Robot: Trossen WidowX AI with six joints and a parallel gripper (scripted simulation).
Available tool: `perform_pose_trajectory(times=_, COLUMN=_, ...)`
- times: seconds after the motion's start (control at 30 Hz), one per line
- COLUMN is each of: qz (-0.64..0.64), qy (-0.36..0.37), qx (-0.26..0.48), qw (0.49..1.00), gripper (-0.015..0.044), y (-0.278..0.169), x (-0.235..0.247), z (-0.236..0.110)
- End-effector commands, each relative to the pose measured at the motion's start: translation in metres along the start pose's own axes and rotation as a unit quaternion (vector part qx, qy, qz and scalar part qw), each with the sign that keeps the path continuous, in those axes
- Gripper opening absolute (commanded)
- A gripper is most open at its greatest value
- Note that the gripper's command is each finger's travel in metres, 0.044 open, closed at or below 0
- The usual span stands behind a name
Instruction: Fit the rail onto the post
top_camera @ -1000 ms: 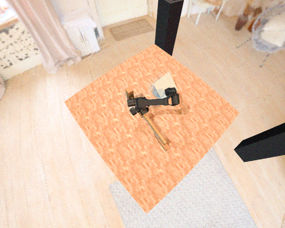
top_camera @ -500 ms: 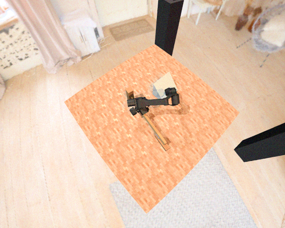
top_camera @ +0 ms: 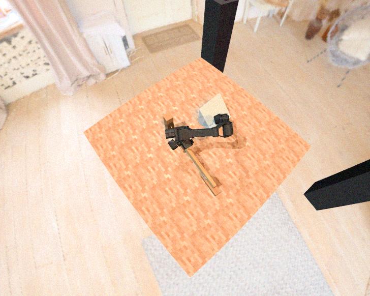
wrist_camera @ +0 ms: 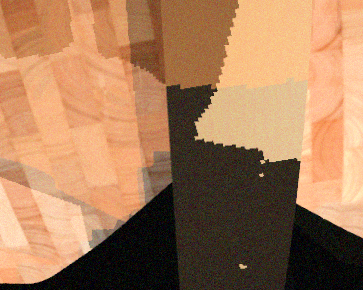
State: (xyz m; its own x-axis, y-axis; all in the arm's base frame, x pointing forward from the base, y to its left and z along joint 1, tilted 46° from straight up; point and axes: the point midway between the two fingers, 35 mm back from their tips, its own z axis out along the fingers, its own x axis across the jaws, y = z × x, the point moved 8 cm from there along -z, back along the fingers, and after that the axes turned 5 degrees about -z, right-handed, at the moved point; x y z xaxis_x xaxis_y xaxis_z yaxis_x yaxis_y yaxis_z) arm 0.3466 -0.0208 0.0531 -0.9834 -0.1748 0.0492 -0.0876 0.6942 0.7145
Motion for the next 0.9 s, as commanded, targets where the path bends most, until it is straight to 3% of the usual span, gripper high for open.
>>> perform_pose_trajectory(times=0.0, qz=0.000, qy=-0.004, qx=0.000, qw=1.000, gripper=0.0000, y=-0.0013, x=-0.0012, z=-0.0018)
perform_pose_trajectory(times=0.87, qz=0.000, qy=-0.004, qx=0.001, qw=1.000, gripper=0.0000, y=-0.0055, x=-0.0010, z=-0.0015)
